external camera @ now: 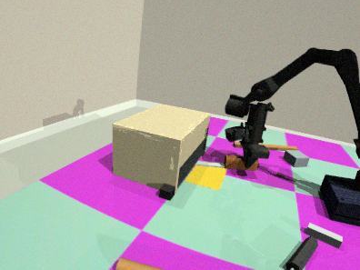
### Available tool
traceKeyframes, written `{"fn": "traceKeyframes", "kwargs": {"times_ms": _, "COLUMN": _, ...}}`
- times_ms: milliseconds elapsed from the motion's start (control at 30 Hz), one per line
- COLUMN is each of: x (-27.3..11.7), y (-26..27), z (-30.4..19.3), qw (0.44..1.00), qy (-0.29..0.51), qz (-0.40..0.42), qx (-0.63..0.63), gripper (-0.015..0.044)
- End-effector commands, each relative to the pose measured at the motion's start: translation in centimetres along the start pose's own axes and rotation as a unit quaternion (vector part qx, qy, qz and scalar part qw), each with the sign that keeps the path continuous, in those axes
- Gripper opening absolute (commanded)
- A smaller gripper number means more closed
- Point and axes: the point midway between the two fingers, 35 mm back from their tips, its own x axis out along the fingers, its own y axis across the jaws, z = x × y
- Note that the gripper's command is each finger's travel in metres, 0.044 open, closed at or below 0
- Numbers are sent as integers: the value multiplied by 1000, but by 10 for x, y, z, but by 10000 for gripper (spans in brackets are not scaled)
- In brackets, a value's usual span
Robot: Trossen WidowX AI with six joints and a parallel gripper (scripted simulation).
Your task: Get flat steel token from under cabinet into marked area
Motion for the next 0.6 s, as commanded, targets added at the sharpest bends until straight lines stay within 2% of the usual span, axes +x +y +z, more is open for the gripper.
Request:
{"fn": "traceKeyframes", "kwargs": {"times_ms": 0, "x": 1, "y": 0, "z": -7, "qw": 1000, "qy": 0, "qz": 1, "qx": -2, "gripper": 0}}
{"fn": "traceKeyframes", "kwargs": {"times_ms": 567, "x": 1, "y": -1, "z": -27, "qw": 1000, "qy": 1, "qz": 1, "qx": -2, "gripper": 0}}
